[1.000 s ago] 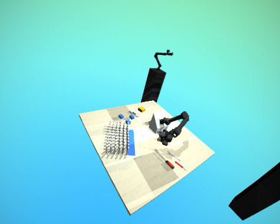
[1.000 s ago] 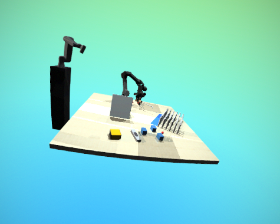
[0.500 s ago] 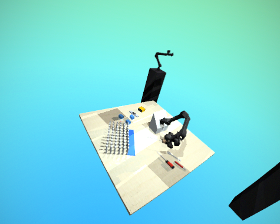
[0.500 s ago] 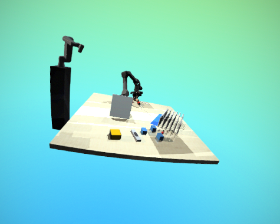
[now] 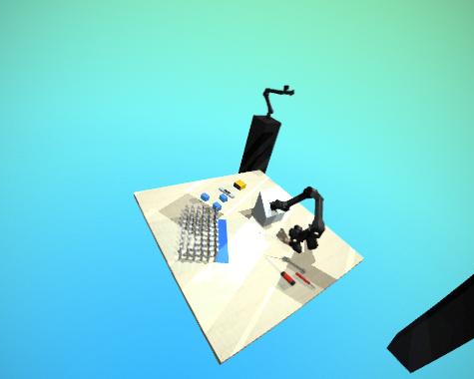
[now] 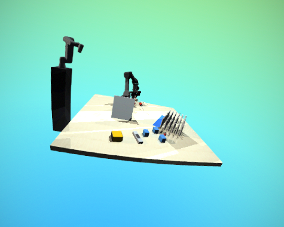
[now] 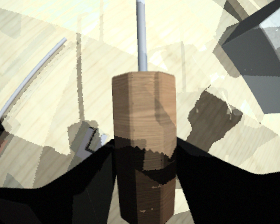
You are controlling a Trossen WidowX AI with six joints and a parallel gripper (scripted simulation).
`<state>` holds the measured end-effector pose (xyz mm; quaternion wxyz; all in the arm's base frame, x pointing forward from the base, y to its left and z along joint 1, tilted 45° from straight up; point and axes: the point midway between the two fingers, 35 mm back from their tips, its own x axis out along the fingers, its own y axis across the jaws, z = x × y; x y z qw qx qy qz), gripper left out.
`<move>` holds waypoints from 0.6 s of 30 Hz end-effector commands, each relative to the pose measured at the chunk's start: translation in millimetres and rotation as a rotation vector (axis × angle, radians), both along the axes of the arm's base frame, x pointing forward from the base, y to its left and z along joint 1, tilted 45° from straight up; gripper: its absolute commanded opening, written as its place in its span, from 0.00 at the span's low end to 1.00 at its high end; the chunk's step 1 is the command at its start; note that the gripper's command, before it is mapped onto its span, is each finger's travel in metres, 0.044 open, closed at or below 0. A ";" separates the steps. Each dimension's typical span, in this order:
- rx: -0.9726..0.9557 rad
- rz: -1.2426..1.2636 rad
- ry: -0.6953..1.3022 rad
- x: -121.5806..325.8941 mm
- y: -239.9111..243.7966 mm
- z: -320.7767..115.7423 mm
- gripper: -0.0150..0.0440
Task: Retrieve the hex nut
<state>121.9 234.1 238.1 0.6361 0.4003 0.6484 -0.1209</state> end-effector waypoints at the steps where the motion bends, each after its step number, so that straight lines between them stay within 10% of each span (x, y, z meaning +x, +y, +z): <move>1: 0.008 -0.007 -0.015 -10.5 4.0 9.6 0.25; 18: 0.076 -0.080 -0.018 -64.6 13.5 46.5 0.25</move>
